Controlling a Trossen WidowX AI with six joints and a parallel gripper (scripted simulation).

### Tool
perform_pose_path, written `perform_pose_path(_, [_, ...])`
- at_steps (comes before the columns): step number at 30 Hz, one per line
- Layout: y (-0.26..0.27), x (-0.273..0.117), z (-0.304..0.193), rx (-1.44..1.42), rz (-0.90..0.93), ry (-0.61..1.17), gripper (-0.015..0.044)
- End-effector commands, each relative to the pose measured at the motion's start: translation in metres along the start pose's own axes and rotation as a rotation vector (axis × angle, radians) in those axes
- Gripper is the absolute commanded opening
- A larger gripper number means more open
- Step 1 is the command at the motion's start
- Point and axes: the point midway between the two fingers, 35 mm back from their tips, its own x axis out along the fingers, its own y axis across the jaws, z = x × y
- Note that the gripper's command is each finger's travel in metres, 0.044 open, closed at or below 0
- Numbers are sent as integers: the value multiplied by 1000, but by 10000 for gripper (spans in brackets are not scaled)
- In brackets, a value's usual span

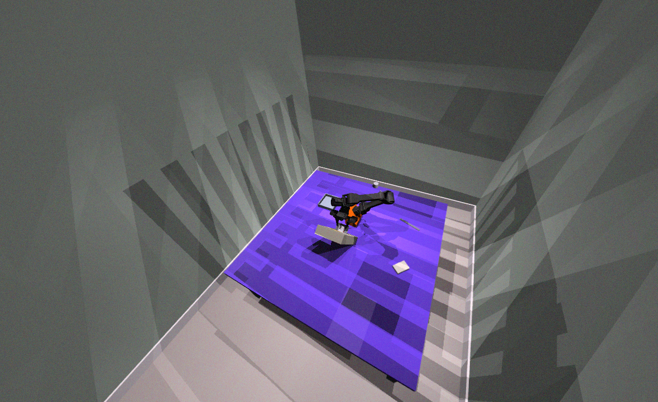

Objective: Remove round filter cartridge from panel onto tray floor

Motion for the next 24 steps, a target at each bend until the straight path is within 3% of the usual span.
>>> perform_pose_path(1, [1,6,-1,7,5,-1,305])
perform_pose_path(20, [1,4,0,0,2,0,191])
perform_pose_path(24, [1,4,0,0,2,0,86])
